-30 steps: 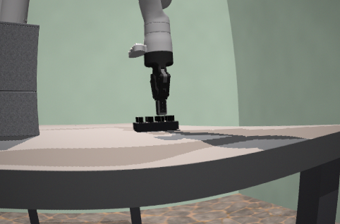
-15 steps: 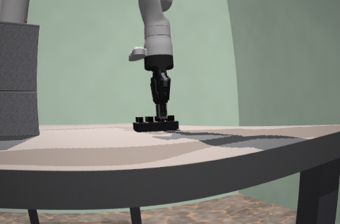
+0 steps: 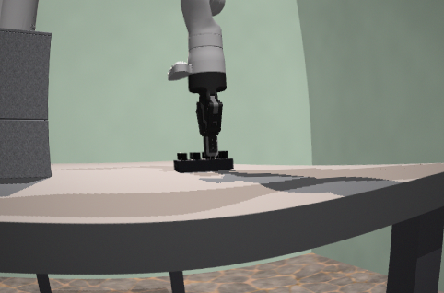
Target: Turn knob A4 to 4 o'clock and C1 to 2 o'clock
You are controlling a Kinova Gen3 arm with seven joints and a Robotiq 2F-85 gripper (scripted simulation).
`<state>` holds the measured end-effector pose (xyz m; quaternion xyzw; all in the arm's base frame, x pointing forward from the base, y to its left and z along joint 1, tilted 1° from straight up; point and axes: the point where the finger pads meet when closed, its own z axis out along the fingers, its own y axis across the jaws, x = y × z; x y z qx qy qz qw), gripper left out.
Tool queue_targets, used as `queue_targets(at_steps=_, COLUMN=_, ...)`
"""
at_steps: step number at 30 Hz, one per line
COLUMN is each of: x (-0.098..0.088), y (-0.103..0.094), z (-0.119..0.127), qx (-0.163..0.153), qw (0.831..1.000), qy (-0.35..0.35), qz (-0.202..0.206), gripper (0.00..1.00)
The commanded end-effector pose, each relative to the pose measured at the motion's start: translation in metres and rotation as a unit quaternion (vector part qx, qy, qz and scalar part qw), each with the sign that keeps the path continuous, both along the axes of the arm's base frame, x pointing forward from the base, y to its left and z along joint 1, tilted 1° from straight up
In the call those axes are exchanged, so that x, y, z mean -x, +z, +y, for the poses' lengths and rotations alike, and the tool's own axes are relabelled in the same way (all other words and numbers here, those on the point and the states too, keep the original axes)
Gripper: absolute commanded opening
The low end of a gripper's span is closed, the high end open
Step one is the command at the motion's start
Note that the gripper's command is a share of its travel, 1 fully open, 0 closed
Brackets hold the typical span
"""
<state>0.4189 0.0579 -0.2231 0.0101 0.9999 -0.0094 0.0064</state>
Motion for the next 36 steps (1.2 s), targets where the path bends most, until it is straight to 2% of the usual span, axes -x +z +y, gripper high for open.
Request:
queue_targets(at_steps=1, x=-0.0008, y=0.0006, z=0.0002, qx=0.0, qw=1.0, qy=0.0, qz=-0.001, gripper=0.19)
queue_targets(at_steps=24, x=-0.0008, y=0.0006, z=0.0002, qx=0.0, qw=1.0, qy=0.0, qz=-0.001, gripper=0.19)
queue_targets(at_steps=25, x=-0.0008, y=0.0006, z=0.0002, qx=0.0, qw=1.0, qy=0.0, qz=-0.001, gripper=0.08)
queue_targets(at_steps=36, x=-0.0008, y=0.0006, z=0.0002, qx=0.0, qw=1.0, qy=0.0, qz=-0.001, gripper=0.08)
